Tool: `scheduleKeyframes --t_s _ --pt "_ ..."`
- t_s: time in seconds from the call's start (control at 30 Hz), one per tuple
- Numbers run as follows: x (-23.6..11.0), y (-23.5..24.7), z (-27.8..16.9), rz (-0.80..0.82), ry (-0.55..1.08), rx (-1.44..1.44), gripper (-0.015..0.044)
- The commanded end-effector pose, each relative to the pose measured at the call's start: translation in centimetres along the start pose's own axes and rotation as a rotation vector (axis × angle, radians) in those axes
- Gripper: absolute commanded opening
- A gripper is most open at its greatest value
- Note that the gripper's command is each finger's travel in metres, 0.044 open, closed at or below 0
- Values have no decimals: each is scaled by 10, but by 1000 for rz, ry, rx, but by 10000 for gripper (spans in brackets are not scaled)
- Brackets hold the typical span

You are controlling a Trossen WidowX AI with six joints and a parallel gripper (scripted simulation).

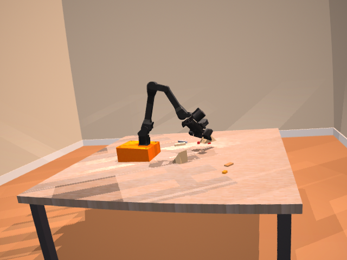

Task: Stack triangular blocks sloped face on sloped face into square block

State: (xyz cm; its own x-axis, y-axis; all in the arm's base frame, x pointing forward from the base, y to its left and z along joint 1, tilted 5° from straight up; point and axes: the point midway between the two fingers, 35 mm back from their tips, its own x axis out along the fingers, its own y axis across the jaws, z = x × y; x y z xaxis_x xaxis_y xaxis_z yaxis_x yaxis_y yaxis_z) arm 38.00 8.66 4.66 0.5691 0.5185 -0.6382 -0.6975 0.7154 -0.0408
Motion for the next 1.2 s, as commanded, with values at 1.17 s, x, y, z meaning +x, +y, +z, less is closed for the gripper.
scheduleKeyframes --t_s 1.17 --pt "-24 -4 41 49 198 -433 0"
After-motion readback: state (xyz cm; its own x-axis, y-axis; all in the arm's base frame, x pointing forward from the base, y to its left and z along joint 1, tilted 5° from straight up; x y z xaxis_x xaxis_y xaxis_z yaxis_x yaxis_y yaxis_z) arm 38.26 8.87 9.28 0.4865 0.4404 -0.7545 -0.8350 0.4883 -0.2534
